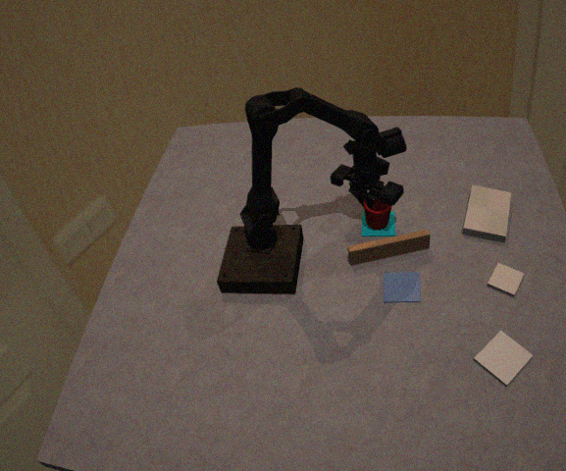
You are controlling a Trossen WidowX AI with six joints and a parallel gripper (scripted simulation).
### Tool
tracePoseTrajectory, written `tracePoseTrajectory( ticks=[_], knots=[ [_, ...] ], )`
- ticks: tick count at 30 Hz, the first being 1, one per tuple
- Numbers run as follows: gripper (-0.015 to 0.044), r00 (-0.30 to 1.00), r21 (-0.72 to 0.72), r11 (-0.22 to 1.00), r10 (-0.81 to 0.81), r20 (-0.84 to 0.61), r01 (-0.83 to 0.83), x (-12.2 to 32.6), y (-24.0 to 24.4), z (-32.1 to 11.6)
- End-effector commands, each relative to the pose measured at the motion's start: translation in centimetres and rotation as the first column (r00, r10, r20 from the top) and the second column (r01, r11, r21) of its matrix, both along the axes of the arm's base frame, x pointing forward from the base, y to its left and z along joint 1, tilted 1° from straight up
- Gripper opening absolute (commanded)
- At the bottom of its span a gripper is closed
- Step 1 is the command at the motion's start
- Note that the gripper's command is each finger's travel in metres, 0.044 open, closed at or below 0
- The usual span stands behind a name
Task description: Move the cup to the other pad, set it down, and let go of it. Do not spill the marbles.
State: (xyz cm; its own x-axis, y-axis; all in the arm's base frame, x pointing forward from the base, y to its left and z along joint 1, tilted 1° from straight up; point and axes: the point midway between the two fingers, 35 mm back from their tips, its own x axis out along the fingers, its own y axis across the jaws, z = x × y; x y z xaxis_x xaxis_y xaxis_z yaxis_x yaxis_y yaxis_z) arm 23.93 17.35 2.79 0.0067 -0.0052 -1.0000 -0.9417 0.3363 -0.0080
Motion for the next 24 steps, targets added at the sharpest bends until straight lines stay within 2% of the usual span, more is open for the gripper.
tracePoseTrajectory(
  ticks=[1, 6, 11, 24],
  knots=[
    [0.0000, 1.000, 0.001, 1.000, 0.000, 0.001, 0.000, 0.03, 0.02, 0.05],
    [0.0000, 1.000, 0.001, 1.000, 0.000, 0.001, 0.000, 0.03, 0.02, 0.05],
    [0.0128, 1.000, 0.001, 1.000, 0.000, 0.001, 0.000, 0.03, 0.02, 0.05],
    [0.0128, 1.000, 0.001, 1.000, 0.000, 0.000, 0.000, 0.07, 0.06, 0.86]
  ],
)
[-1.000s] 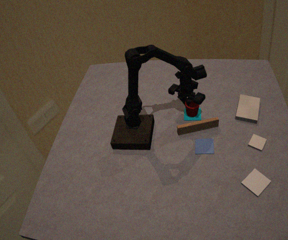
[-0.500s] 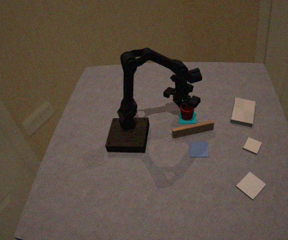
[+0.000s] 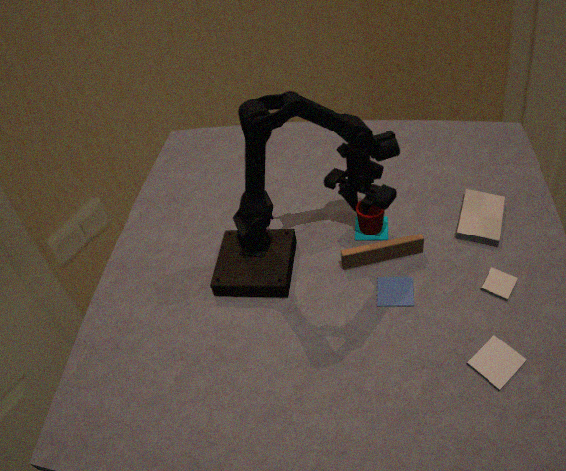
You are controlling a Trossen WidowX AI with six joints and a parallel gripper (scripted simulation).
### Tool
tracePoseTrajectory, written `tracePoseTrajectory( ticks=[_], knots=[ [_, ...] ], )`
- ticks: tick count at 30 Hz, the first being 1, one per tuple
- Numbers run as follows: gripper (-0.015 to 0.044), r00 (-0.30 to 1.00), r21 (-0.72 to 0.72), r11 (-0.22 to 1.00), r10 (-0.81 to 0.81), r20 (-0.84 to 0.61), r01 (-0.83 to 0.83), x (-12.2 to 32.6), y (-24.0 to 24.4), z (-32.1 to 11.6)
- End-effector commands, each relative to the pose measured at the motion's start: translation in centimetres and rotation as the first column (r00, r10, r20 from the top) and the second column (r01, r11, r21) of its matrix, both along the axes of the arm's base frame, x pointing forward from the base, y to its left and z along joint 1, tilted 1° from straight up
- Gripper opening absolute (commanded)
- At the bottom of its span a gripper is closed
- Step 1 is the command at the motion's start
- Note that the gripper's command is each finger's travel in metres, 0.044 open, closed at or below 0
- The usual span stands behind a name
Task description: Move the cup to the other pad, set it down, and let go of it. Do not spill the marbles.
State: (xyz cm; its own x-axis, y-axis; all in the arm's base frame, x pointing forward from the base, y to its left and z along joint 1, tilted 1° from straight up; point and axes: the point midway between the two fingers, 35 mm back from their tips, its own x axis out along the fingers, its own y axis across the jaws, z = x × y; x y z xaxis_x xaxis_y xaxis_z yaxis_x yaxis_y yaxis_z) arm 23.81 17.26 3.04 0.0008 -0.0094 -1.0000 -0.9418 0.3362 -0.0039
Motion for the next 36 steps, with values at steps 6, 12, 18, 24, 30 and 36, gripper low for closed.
tracePoseTrajectory(
  ticks=[6, 12, 18, 24, 30, 36],
  knots=[
    [0.0128, 1.000, 0.006, 1.000, -0.001, 0.006, 0.001, 0.2, 0.1, 1.6],
    [0.0128, 1.000, 0.006, 1.000, -0.001, 0.005, 0.001, 0.2, 0.1, 2.6],
    [0.0128, 1.000, 0.006, 1.000, -0.002, 0.005, 0.002, 0.1, 0.1, 3.6],
    [0.0128, 1.000, 0.006, 1.000, -0.003, 0.004, 0.003, 0.0, -0.1, 4.6],
    [0.0128, 1.000, 0.006, 1.000, -0.003, 0.003, 0.003, -0.2, -0.3, 5.0],
    [0.0285, 1.000, -0.001, 1.000, -0.003, -0.001, 0.003, -0.2, -0.3, 4.5]
  ],
)
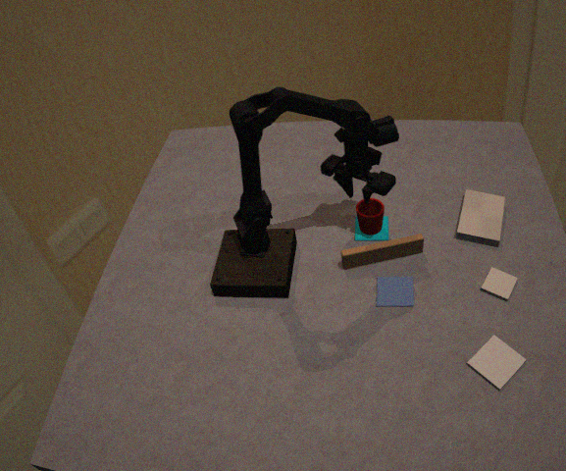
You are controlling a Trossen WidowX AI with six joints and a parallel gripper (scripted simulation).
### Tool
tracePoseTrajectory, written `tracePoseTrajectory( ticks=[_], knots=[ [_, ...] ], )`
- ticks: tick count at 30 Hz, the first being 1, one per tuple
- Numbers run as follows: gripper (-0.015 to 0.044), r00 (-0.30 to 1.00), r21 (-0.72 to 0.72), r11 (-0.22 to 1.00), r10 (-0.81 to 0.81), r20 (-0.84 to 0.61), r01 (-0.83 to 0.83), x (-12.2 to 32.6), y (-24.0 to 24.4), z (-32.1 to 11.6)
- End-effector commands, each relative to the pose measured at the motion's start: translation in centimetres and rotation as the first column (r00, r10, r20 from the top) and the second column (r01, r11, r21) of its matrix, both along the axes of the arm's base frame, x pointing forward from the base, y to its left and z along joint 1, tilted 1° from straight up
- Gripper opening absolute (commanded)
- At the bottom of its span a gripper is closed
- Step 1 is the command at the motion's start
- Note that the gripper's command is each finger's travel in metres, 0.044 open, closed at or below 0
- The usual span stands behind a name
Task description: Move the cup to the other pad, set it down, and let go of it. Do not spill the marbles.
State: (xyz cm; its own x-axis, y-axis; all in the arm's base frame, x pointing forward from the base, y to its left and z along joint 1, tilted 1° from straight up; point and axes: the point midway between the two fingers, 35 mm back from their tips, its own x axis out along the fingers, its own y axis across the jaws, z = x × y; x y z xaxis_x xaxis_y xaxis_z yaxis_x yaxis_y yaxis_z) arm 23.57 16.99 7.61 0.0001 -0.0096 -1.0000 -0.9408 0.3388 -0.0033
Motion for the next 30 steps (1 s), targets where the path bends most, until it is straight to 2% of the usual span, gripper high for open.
tracePoseTrajectory(
  ticks=[1, 6, 21, 30],
  knots=[
    [0.0312, 1.000, -0.001, 1.000, 0.000, -0.001, 0.000, 0.0, 0.0, -0.1],
    [0.0440, 1.000, 0.000, 1.000, 0.000, 0.000, 0.000, 0.1, 0.0, 0.5],
    [0.0440, 1.000, 0.006, 1.000, 0.000, 0.004, 0.000, -0.1, -0.1, 6.0],
    [0.0440, 1.000, 0.001, 1.000, -0.002, 0.002, 0.002, -0.1, -0.2, 5.9]
  ],
)
